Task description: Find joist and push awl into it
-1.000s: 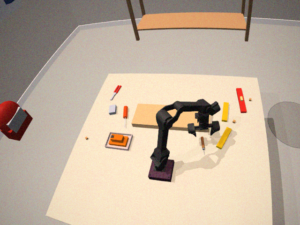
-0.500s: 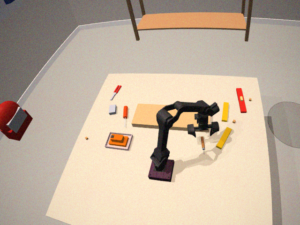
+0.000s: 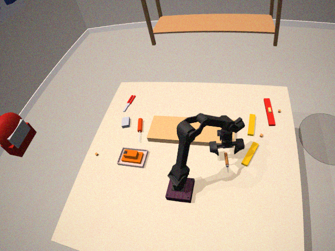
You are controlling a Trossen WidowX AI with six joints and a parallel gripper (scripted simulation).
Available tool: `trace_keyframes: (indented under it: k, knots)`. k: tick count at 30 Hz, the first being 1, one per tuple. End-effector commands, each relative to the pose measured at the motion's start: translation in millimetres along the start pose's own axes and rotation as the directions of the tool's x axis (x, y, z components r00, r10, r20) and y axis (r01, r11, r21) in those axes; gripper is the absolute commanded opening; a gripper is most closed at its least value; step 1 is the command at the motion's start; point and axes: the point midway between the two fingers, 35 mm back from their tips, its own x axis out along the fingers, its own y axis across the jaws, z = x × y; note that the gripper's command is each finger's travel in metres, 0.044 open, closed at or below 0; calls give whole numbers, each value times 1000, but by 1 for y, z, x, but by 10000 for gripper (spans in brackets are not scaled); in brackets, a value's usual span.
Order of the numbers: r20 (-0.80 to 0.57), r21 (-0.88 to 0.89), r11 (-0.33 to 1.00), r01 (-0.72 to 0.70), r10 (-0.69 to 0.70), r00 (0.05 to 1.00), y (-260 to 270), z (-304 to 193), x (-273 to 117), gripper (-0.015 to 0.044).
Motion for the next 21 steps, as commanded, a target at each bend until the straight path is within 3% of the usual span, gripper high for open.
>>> trace_keyframes:
  k: [1, 7, 21]
  knots:
    - [-5, 3, 1000, -8, 8, 1000, 2, -1, 9, 440]
    - [-5, 3, 1000, -8, 8, 1000, 3, -1, 13, 440]
    - [-5, 3, 1000, -8, 8, 1000, 3, -1, 13, 72]
